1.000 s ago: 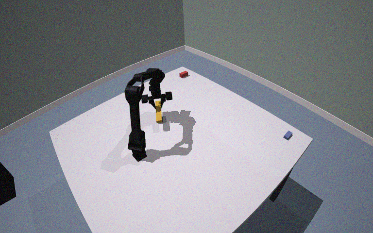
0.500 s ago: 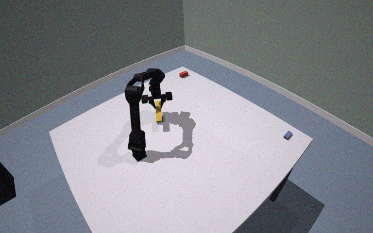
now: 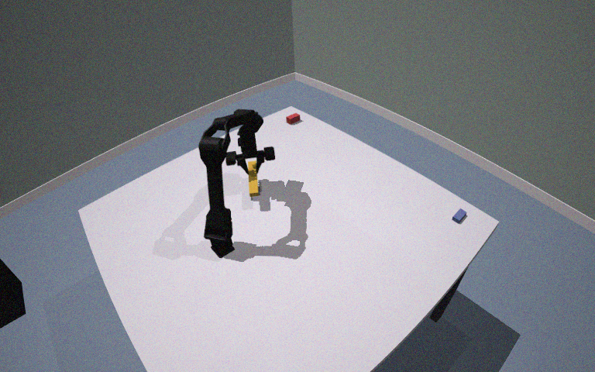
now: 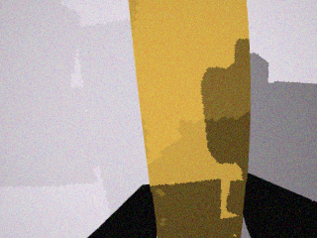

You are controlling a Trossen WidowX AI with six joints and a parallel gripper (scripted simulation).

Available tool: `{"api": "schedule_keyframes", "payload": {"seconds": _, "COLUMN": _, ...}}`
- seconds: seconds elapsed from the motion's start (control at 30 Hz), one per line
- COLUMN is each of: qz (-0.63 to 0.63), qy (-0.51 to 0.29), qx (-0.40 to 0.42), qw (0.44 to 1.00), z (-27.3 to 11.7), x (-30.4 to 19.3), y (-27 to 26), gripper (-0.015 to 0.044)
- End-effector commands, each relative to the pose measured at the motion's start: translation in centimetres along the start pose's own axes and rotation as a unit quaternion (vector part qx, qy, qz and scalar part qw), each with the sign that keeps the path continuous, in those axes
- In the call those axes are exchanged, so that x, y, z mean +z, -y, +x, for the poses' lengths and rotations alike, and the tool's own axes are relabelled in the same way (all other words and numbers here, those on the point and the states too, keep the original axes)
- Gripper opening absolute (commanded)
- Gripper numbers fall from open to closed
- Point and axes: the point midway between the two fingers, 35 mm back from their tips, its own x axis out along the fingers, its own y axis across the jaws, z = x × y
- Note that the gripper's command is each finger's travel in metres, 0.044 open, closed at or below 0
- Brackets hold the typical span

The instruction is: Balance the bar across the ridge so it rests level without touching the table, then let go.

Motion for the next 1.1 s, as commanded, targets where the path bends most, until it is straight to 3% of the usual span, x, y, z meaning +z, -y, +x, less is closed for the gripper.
{"api": "schedule_keyframes", "payload": {"seconds": 0.0, "qz": 0.002, "qy": 0.0, "qx": 0.002, "qw": 1.0, "z": 0.13, "x": 0.01, "y": -0.05, "gripper": 0.0}}
{"api": "schedule_keyframes", "payload": {"seconds": 1.07, "qz": 0.002, "qy": 0.0, "qx": 0.002, "qw": 1.0, "z": 0.39, "x": 0.01, "y": -0.06, "gripper": 0.0}}
